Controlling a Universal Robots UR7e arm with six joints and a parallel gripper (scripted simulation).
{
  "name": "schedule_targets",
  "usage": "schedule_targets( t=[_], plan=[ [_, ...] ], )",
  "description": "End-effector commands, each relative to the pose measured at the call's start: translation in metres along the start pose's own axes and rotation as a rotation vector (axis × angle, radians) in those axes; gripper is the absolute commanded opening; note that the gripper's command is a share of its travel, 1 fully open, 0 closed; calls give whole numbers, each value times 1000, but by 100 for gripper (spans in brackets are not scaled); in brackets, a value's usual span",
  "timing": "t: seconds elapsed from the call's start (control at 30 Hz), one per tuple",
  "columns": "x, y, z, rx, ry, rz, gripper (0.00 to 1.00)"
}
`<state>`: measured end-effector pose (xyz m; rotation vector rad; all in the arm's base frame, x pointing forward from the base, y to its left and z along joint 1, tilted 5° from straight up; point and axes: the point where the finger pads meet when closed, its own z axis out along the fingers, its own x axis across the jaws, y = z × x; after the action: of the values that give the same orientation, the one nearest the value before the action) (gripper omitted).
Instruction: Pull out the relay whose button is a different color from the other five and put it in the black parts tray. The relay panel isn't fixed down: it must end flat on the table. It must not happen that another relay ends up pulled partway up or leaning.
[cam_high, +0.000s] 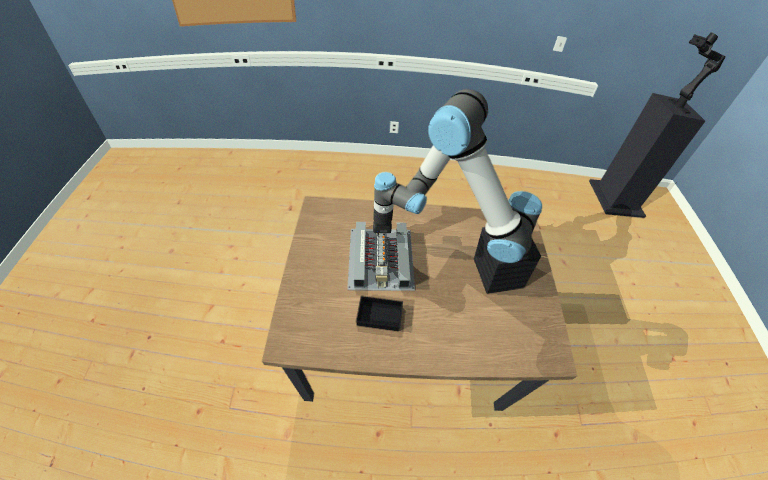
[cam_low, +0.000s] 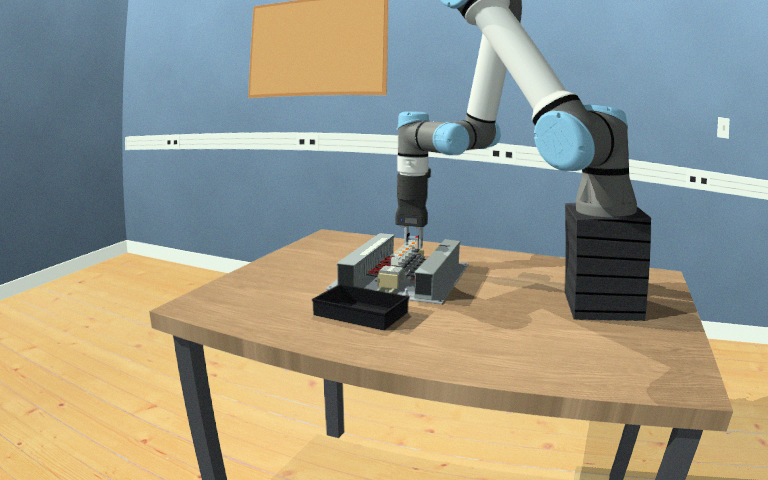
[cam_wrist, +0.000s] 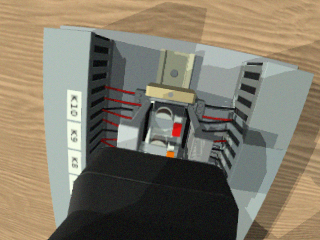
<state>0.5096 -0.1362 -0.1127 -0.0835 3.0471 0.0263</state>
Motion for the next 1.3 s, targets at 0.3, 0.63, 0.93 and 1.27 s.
schedule_targets(
  t=[0.3, 0.63, 0.93, 1.27],
  plan=[
    [0, 0, -12, 1, -1, 0, 0],
    [-1, 0, -25, 1, -1, 0, 0],
    [-1, 0, -41, 1, -1, 0, 0],
    [-1, 0, -55, 1, -1, 0, 0]
  ],
)
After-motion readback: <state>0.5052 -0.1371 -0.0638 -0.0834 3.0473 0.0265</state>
